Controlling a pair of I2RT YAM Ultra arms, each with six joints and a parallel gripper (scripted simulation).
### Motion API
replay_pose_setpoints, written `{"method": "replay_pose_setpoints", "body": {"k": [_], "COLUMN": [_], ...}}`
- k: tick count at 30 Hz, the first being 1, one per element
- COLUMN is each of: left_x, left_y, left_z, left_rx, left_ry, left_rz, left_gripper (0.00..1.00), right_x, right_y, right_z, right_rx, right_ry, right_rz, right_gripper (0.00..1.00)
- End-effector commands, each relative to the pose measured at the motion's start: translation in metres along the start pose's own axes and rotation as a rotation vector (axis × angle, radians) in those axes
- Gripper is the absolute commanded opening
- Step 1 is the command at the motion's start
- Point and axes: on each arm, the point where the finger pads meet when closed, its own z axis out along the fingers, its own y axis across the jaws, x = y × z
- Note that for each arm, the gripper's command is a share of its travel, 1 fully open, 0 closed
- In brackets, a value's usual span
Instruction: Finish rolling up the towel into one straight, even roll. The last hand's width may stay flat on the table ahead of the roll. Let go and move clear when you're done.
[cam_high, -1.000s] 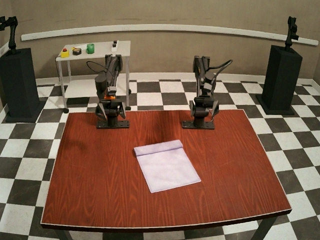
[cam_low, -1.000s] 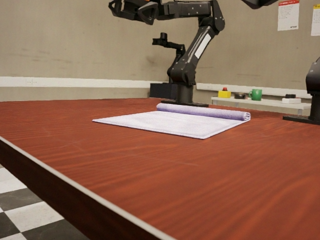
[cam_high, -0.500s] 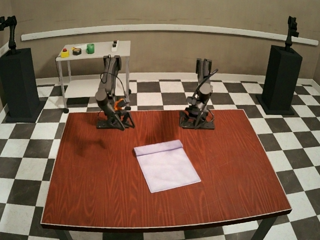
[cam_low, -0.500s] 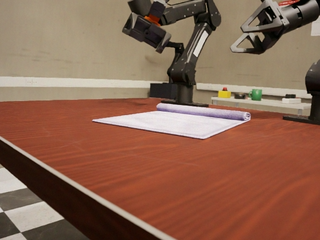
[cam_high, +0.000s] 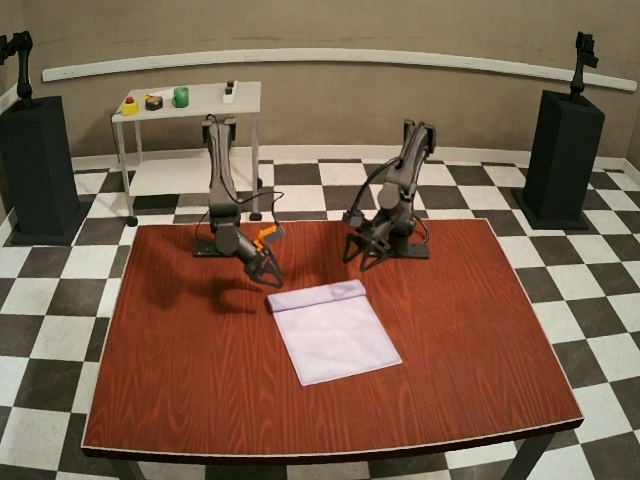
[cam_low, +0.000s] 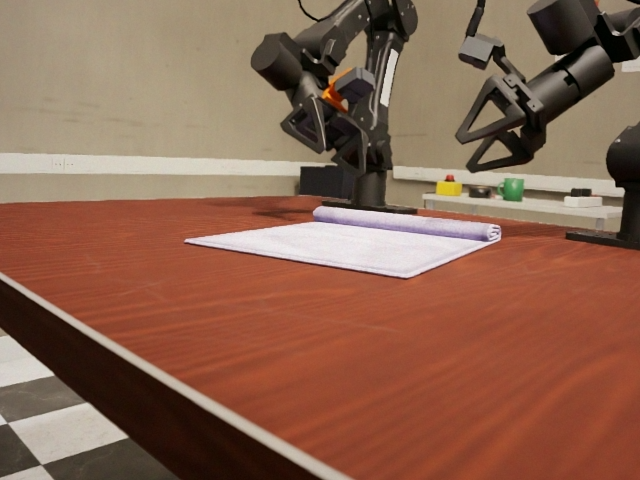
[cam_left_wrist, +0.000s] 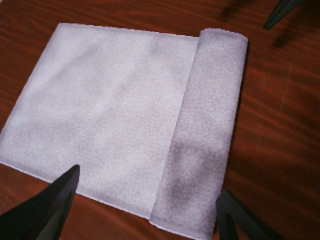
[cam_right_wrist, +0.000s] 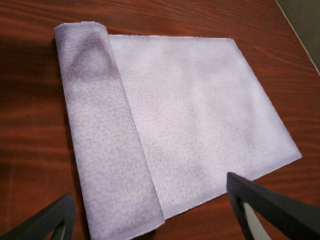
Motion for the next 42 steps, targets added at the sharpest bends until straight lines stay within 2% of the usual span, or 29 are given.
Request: {"method": "replay_pose_setpoints", "body": {"k": [1,7,41,42], "left_x": [0.016,0.020,0.052,0.052], "left_y": [-0.020,-0.032,-0.049,-0.049], "left_z": [0.012,0.019,0.052,0.052], "left_rx": [0.058,0.095,0.096,0.096], "left_ry": [0.066,0.085,0.085,0.085], "left_rz": [0.036,0.065,0.066,0.066], "left_gripper": [0.98,0.98,0.98,0.94], "right_x": [0.000,0.003,0.003,0.003], "right_y": [0.003,0.011,0.012,0.012], "right_z": [0.009,0.020,0.020,0.020], "right_rx": [-0.084,-0.140,-0.141,-0.141], "right_ry": [0.033,0.046,0.046,0.046], "right_rz": [-0.105,-0.140,-0.141,-0.141], "right_gripper": [0.98,0.98,0.98,0.98]}}
